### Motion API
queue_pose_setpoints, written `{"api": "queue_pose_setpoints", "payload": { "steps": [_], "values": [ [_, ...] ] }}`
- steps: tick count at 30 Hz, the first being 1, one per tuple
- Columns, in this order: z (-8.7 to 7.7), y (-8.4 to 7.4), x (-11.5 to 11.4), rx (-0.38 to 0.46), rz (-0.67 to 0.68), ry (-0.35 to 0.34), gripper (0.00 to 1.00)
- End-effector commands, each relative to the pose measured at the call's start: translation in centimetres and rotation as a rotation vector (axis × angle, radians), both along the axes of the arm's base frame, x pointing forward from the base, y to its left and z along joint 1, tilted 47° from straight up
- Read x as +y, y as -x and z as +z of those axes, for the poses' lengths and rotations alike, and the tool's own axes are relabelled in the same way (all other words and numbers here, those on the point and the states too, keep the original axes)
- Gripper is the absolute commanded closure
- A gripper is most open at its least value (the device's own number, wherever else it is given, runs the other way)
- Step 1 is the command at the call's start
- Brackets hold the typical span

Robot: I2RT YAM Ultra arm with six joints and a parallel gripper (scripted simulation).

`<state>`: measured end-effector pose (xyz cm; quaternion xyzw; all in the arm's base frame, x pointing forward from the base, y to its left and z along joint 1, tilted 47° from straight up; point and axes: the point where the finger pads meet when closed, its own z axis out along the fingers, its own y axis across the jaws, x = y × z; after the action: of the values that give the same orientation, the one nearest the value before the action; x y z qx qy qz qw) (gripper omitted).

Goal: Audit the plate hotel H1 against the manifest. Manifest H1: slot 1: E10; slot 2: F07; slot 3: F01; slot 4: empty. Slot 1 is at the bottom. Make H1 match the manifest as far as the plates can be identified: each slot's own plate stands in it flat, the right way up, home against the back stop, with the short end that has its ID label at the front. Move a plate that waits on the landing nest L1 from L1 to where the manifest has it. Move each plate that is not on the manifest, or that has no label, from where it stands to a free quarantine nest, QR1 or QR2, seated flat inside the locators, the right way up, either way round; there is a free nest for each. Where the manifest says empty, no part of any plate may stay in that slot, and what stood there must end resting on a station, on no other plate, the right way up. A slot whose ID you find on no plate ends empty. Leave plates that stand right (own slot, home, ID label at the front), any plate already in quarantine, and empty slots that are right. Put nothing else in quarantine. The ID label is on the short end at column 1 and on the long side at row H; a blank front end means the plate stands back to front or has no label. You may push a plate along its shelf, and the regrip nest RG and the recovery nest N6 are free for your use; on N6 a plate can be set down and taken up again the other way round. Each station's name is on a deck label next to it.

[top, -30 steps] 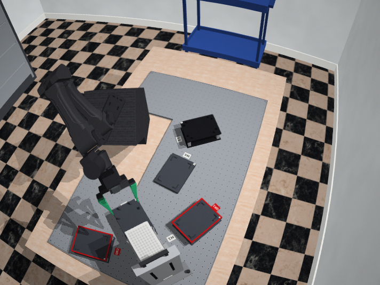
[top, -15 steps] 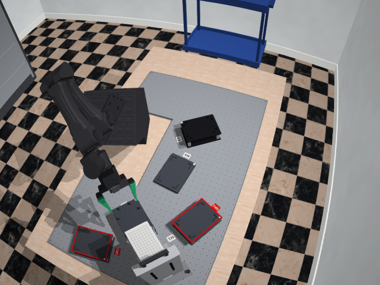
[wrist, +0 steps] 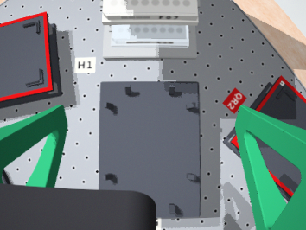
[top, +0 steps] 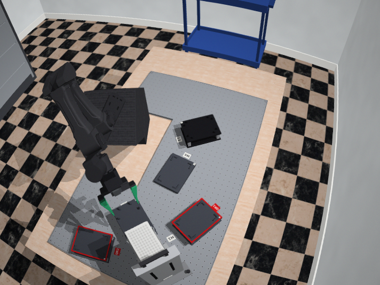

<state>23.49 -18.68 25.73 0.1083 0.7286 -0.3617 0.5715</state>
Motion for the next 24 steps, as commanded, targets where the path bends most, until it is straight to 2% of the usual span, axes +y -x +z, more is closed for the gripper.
{"api": "queue_pose_setpoints", "payload": {
  "steps": [1,3,5,9,10,12,15,17,19,24],
  "values": [
    [-0.2,-0.6,-0.3,-0.013,0.022,0.015,0.00],
    [0.0,-0.7,-0.5,-0.020,0.022,0.019,0.00],
    [-0.6,-0.8,-0.7,-0.014,0.022,0.014,0.00],
    [-0.9,-0.9,-0.9,-0.014,0.022,0.014,0.00],
    [1.1,-1.0,-1.1,-0.047,0.022,0.040,0.00],
    [-1.0,-1.1,-1.2,-0.017,0.022,0.015,0.00],
    [-1.1,-1.3,-0.9,-0.017,0.033,0.015,0.00],
    [-0.5,-1.1,-0.8,-0.031,0.033,0.026,0.00],
    [1.0,-1.7,-0.8,-0.048,0.042,0.039,0.00],
    [1.5,-2.2,-1.2,-0.049,0.030,0.039,0.00]
  ]
}}
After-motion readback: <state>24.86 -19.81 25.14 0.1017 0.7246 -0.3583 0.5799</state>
